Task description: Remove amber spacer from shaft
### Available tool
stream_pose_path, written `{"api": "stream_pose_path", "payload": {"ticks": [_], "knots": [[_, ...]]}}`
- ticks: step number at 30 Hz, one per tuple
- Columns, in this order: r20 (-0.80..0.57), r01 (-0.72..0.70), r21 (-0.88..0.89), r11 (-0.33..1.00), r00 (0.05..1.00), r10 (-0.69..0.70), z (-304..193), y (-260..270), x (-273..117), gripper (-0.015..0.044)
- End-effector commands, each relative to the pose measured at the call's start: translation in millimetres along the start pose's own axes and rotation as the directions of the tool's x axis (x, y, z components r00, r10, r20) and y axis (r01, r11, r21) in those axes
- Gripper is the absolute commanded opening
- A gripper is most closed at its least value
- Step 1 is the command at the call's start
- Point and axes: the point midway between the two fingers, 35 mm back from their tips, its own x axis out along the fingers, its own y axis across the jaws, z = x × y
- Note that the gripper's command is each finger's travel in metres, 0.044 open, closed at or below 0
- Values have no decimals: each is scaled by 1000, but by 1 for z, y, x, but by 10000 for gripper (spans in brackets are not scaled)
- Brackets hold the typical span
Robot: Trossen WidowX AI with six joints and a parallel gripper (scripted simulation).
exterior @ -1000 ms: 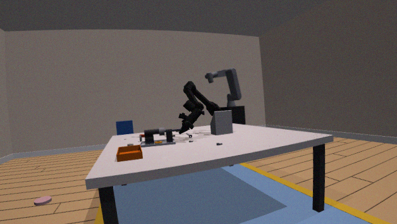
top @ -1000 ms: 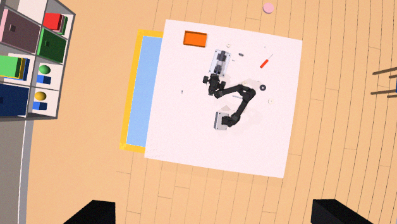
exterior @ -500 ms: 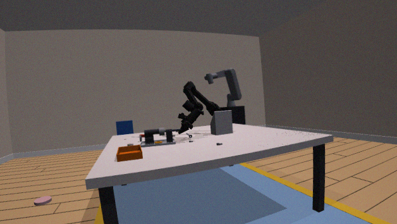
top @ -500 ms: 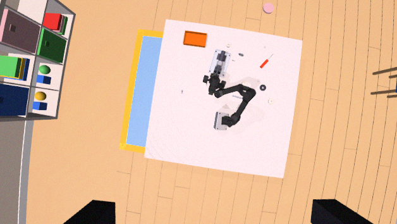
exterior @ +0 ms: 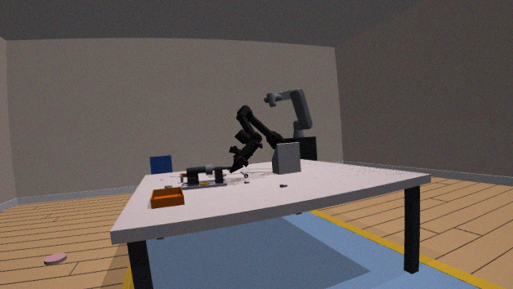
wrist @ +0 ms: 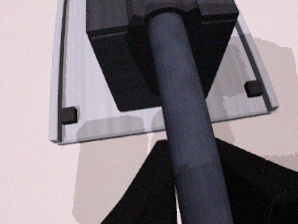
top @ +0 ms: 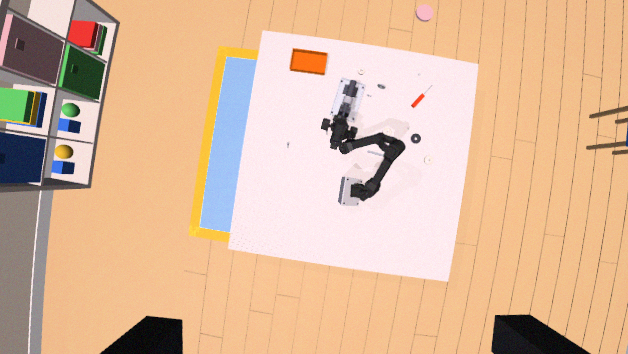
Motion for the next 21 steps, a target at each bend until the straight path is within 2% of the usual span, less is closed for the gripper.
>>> {"api": "stream_pose_path", "payload": {"ticks": [1,21], "knots": [[5,-1,6,1000,1000,1,4,1,2,0],[5,0,6,1000,1000,0,8,1,6,0]]}}
